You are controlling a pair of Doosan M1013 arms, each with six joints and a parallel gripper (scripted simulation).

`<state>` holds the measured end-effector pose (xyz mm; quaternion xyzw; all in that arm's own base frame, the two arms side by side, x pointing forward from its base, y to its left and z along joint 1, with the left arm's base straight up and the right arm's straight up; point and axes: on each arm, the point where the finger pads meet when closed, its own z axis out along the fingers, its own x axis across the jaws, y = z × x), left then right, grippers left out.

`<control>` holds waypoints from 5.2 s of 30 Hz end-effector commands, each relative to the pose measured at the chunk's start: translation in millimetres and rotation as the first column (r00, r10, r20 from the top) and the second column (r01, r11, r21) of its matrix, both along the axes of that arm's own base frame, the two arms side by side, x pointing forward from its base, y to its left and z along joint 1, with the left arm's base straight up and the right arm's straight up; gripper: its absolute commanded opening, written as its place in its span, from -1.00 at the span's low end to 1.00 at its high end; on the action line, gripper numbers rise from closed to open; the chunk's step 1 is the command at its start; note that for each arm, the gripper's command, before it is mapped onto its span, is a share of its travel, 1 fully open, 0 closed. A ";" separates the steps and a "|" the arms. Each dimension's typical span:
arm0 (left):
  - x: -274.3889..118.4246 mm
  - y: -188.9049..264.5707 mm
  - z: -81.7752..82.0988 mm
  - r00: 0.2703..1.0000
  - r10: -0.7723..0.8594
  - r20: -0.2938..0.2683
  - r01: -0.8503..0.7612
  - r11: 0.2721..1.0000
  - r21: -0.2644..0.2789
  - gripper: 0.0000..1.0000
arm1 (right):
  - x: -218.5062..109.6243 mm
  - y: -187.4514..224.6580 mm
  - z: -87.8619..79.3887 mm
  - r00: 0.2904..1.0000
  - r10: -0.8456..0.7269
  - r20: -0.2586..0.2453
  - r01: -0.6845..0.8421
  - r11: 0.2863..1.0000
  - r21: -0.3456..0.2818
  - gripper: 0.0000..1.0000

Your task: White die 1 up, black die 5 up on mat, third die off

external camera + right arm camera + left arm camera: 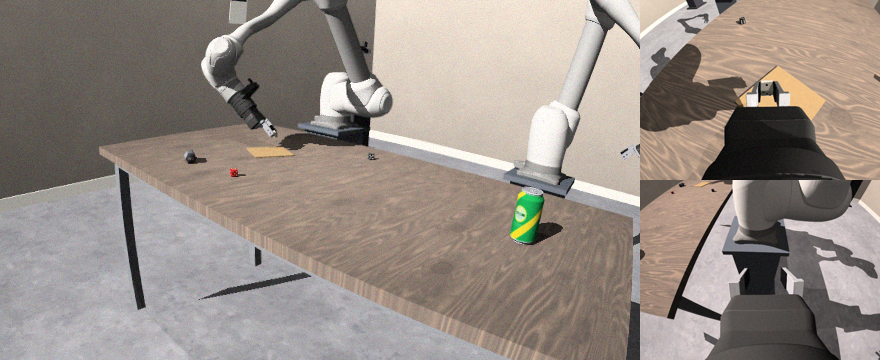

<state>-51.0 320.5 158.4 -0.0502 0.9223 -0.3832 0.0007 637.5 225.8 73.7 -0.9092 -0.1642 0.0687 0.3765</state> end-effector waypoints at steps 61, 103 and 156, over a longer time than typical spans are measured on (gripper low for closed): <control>-0.1 0.3 0.4 1.000 0.000 0.000 0.000 1.000 0.001 1.00 | 0.4 0.1 -41.5 1.000 0.000 0.001 0.000 1.000 0.000 -0.19; -0.1 0.3 0.4 1.000 0.000 0.000 0.000 1.000 0.001 1.00 | 0.4 0.1 -46.2 1.000 0.000 0.001 0.000 1.000 0.000 -0.19; -0.1 0.3 0.4 1.000 0.000 0.000 0.000 1.000 0.001 1.00 | 0.4 0.1 -46.2 1.000 0.000 0.001 0.000 1.000 0.000 1.00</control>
